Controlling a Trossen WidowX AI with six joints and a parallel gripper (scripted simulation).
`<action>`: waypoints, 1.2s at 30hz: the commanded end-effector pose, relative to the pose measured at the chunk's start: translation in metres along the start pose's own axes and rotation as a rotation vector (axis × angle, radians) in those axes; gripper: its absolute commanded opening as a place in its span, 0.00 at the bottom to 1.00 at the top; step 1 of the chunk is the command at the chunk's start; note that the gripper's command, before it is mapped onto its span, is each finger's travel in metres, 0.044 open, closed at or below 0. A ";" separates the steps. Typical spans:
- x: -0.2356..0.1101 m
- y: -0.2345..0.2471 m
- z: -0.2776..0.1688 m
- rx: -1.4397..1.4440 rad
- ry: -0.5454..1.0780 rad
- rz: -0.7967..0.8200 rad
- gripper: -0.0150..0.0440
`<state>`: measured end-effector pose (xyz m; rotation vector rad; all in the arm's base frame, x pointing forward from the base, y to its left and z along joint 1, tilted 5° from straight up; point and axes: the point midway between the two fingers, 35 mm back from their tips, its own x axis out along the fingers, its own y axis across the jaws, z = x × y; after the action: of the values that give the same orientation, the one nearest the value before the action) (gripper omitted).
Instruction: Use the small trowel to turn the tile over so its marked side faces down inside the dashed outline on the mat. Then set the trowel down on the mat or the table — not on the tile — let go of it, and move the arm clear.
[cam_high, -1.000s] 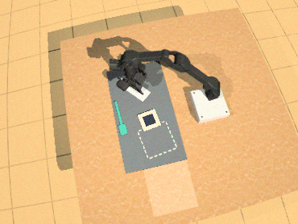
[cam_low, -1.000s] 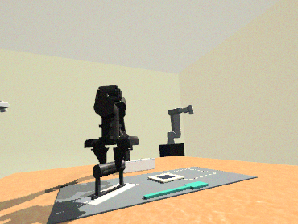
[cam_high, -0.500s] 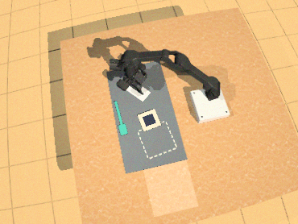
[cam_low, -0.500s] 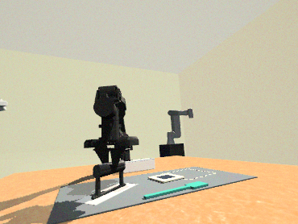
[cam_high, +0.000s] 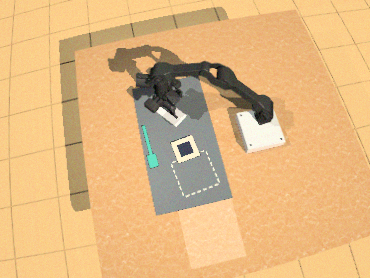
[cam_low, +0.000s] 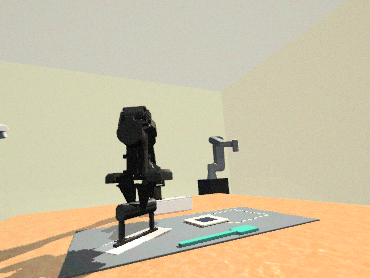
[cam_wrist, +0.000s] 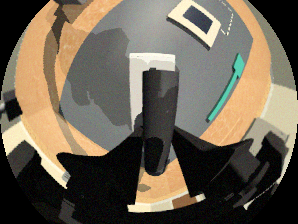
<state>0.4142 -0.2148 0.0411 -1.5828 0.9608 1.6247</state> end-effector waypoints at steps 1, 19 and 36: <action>0.001 0.000 0.000 0.089 -0.001 -0.001 0.47; 0.000 0.000 0.000 0.503 -0.001 -0.001 0.47; 0.000 0.000 0.000 0.503 -0.001 -0.001 0.71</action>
<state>0.4141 -0.2152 0.0411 -1.2366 1.2487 1.2527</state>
